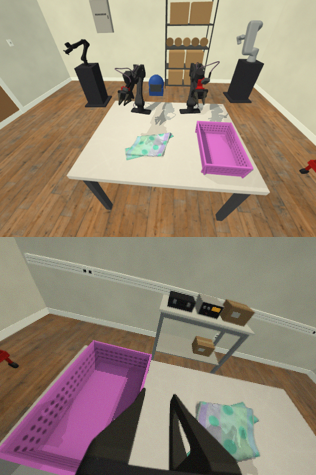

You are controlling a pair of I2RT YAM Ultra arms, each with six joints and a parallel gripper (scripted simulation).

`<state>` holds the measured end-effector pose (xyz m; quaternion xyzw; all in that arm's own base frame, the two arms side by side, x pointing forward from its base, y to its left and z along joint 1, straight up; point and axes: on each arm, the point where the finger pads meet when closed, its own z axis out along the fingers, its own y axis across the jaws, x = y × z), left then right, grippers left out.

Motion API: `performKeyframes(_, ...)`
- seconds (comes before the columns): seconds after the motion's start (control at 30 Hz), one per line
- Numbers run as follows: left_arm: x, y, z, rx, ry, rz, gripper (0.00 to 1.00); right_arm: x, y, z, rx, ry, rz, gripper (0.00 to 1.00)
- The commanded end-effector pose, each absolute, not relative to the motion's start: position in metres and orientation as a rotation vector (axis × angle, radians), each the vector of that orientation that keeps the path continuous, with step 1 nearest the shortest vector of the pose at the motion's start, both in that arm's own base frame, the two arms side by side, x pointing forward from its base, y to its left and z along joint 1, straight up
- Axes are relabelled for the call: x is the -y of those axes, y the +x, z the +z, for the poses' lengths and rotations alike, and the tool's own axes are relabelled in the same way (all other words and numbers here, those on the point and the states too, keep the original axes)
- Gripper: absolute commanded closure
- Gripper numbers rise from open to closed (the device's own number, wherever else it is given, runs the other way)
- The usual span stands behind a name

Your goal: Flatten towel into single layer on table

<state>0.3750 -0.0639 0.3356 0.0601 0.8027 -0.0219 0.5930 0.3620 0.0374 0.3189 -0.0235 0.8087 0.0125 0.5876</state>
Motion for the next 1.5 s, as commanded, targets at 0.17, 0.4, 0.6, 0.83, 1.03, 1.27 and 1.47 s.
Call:
performKeyframes(0.17, 0.103, 0.383, 0.287, -2.149, 0.208, -0.053, 0.66, -0.059, 0.36, 0.26, -2.178, -0.051, 0.034, 0.66)
performKeyframes(0.4, 0.138, 0.388, 0.249, -2.338, 0.292, -0.089, 0.66, -0.079, 0.359, 0.212, -2.379, -0.079, 0.063, 0.66)
performKeyframes(0.6, 0.164, 0.394, 0.217, -2.494, 0.356, -0.104, 0.66, -0.094, 0.359, 0.173, -2.545, -0.095, 0.073, 0.66)
performKeyframes(0.83, 0.202, 0.401, 0.172, -2.709, 0.453, -0.127, 0.66, -0.114, 0.358, 0.117, -2.778, -0.119, 0.086, 0.66)
performKeyframes(1.03, 0.22, 0.406, 0.146, -2.832, 0.503, -0.139, 0.66, -0.123, 0.358, 0.086, -2.91, -0.122, 0.094, 0.66)
performKeyframes(1.27, 0.26, 0.412, 0.102, -2.887, 0.539, -0.147, 0.66, -0.136, 0.357, 0.056, -3.0, -0.14, 0.1, 0.66)
performKeyframes(1.47, 0.293, 0.425, 0.065, -2.858, 0.531, -0.139, 0.66, -0.132, 0.36, 0.065, -2.976, -0.127, 0.109, 0.66)
